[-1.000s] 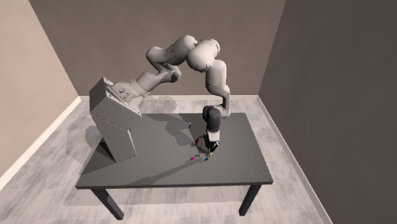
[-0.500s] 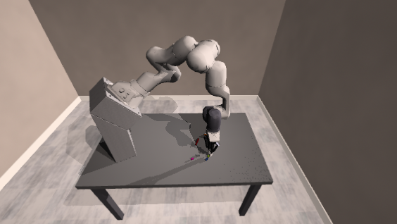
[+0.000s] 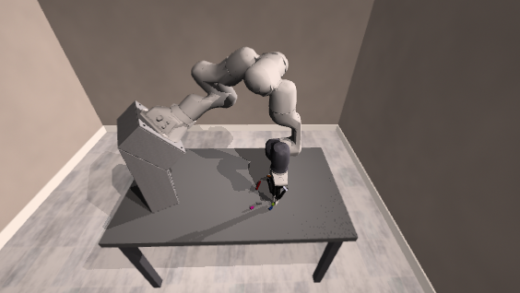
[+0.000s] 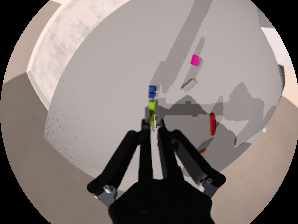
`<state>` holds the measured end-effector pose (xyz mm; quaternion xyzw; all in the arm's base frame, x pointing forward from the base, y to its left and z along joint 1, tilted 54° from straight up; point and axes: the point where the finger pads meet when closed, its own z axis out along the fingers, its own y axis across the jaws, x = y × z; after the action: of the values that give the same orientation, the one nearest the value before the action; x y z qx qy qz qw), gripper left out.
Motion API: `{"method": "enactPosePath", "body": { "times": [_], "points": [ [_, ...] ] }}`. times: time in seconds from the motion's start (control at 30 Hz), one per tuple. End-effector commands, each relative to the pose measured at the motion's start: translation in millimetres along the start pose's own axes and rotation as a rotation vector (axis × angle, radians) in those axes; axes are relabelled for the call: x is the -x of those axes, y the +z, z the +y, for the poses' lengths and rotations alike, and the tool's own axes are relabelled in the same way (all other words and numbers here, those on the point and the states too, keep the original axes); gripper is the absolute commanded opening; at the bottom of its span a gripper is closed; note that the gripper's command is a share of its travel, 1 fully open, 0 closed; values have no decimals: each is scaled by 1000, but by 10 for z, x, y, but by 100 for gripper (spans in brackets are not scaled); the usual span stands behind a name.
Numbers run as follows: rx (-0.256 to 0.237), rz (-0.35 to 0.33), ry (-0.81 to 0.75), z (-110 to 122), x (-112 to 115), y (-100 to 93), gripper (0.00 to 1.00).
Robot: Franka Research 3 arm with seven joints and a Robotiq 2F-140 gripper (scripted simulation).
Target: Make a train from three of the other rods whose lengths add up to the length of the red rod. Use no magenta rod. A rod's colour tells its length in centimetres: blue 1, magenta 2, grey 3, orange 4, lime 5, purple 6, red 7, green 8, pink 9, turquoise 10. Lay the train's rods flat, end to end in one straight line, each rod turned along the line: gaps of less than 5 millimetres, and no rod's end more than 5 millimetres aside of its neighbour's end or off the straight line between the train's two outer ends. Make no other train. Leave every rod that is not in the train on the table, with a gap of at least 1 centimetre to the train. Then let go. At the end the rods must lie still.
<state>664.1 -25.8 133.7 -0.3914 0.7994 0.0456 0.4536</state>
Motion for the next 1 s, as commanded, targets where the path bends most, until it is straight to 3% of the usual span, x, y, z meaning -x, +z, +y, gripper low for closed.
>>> {"method": "enactPosePath", "body": {
  "times": [0.0,0.97],
  "points": [
    [-2,0,-8,-12,1,6,3],
    [-2,0,-8,-12,1,119,3]
  ]
}}
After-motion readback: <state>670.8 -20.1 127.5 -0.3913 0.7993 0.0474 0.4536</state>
